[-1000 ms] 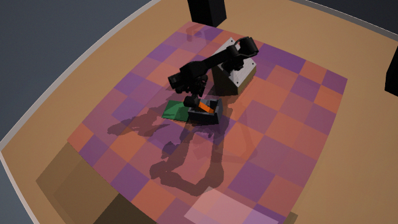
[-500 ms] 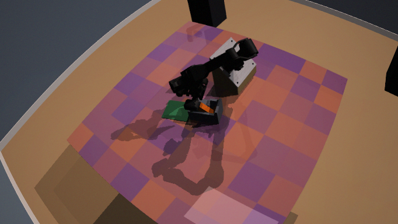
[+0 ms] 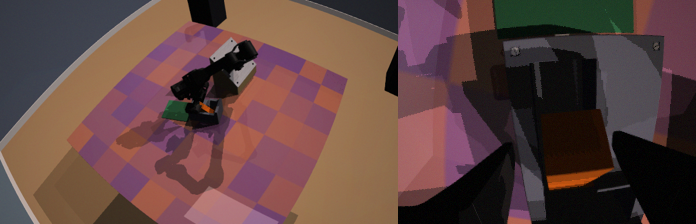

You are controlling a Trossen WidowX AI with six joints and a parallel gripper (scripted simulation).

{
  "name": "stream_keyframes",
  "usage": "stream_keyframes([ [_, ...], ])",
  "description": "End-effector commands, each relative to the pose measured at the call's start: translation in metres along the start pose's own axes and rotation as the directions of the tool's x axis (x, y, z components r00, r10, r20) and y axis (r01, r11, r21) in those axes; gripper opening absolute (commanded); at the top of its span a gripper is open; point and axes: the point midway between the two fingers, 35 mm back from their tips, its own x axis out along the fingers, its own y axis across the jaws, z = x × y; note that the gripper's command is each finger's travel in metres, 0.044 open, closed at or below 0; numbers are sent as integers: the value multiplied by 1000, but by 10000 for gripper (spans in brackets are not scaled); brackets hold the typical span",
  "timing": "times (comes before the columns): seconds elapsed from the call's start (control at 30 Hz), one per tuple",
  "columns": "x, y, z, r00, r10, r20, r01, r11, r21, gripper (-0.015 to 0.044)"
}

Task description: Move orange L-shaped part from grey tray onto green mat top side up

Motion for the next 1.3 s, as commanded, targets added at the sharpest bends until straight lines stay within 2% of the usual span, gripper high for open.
stream_keyframes([
  [0.0,6,-2,-2,1000,-3,-9,3,1000,7,280],
  [0.03,6,-2,-2,1000,-3,-9,3,1000,7,280],
  [0.17,2,0,0,1000,-1,-1,1,1000,1,175],
  [0.53,2,0,0,1000,-1,-1,1,1000,1,102],
  [0.67,2,0,0,1000,-1,-1,1,1000,1,0],
  [1.27,-17,-2,-1,1000,-3,-5,3,1000,6,0],
])
